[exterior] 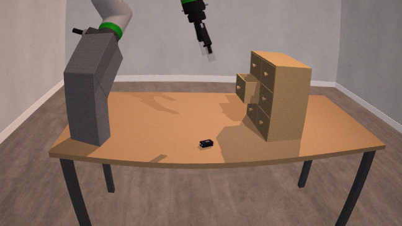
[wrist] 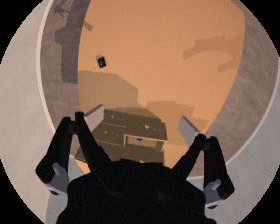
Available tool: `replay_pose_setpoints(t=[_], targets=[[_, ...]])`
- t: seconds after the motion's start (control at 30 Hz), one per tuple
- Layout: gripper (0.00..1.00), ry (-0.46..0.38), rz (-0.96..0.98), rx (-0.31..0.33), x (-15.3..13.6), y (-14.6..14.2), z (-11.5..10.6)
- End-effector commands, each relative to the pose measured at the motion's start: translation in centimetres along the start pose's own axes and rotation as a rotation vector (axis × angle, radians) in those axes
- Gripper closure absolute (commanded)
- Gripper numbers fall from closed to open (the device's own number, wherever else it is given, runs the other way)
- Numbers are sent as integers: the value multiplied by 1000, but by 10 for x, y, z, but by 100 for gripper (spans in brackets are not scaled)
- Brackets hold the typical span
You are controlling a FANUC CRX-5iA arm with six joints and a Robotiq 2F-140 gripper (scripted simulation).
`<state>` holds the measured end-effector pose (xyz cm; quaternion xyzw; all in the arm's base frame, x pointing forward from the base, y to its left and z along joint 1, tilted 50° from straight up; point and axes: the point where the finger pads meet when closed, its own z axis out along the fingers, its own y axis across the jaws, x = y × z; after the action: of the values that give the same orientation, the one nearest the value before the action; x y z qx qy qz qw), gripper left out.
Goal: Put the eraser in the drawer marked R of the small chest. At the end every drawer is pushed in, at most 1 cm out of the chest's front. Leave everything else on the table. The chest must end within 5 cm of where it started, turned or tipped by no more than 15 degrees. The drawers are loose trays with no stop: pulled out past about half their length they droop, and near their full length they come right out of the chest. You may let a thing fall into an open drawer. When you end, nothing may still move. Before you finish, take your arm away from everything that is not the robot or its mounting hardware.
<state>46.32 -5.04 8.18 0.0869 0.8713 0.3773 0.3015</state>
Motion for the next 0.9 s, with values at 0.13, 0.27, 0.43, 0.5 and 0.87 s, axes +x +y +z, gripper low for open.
replay_pose_setpoints(t=[0.13,0.27,0.43,0.5,0.87], targets=[[0,283,27,-14,3,3,-2],[0,305,27,-14,3,3,-2],[0,315,27,-14,3,3,-3],[0,315,27,-14,3,3,-3],[0,315,27,-14,3,3,-3]])
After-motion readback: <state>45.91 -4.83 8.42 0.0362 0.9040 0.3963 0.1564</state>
